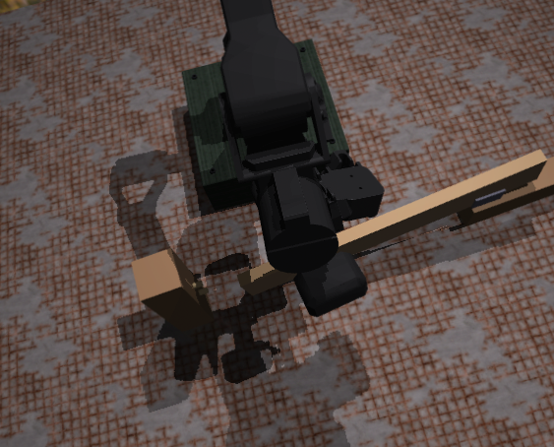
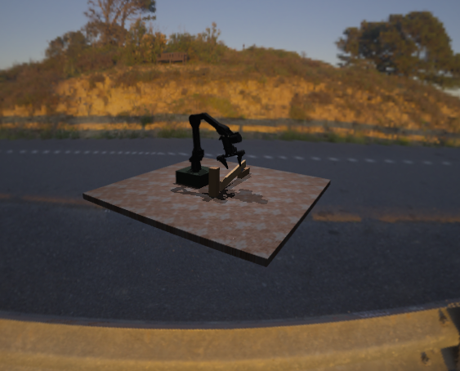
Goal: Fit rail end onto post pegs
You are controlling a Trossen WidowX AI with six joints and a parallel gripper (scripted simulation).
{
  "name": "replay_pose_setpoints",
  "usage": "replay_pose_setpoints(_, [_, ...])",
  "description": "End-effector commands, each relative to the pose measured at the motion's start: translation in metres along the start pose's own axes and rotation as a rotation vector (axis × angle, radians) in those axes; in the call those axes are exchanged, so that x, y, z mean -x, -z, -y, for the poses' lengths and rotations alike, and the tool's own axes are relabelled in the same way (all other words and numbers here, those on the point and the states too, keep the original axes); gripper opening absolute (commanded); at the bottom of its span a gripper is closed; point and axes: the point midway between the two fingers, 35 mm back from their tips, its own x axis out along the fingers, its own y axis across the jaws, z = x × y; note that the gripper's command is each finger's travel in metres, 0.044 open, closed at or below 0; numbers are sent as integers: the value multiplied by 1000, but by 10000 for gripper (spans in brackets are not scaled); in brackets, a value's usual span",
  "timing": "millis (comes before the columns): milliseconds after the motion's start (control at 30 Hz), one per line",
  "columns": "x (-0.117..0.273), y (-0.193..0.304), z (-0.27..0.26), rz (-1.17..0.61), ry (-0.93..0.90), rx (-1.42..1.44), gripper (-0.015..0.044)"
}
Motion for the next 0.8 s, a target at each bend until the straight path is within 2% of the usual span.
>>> replay_pose_setpoints(0, [-29, -2, -43, -16, -230, -58, 440])
replay_pose_setpoints(100, [-37, -3, -60, -27, -318, -77, 440])
replay_pose_setpoints(767, [-61, -1, -66, -28, -318, -77, 440])
